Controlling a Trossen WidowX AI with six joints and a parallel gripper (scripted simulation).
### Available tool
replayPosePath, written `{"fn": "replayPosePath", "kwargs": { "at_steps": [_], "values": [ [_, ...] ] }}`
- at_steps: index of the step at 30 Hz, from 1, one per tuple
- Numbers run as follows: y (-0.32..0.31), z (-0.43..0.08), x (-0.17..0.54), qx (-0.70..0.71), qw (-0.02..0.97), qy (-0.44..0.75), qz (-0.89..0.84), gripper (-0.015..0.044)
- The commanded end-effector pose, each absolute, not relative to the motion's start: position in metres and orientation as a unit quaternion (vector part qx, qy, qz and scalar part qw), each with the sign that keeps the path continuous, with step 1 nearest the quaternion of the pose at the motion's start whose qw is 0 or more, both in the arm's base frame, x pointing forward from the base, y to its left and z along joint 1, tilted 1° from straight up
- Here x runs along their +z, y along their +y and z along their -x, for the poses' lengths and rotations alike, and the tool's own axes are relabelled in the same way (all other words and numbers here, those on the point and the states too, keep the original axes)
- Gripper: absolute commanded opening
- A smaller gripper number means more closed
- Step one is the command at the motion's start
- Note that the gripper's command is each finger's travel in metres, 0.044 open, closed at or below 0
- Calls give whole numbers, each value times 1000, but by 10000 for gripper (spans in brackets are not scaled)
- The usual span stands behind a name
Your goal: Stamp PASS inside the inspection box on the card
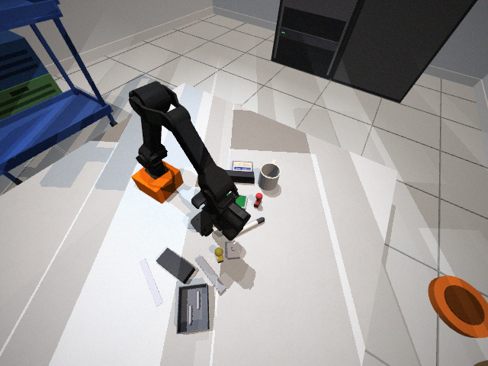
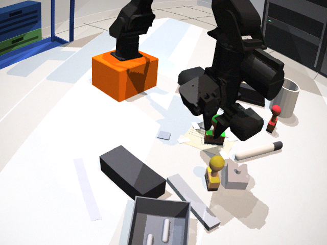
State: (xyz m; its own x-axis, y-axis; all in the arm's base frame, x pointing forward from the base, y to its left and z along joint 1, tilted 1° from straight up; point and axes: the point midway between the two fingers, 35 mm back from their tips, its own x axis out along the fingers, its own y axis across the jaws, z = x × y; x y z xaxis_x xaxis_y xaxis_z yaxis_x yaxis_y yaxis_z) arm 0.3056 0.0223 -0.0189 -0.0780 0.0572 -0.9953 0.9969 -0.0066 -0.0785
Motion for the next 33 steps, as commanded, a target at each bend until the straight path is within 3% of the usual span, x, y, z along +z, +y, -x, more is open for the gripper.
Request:
{"fn": "replayPosePath", "kwargs": {
  "at_steps": [1,33],
  "values": [
    [22,-306,-19,-509,463,529,-496,0],
    [21,-307,10,-509,464,529,-496,0]
  ]
}}
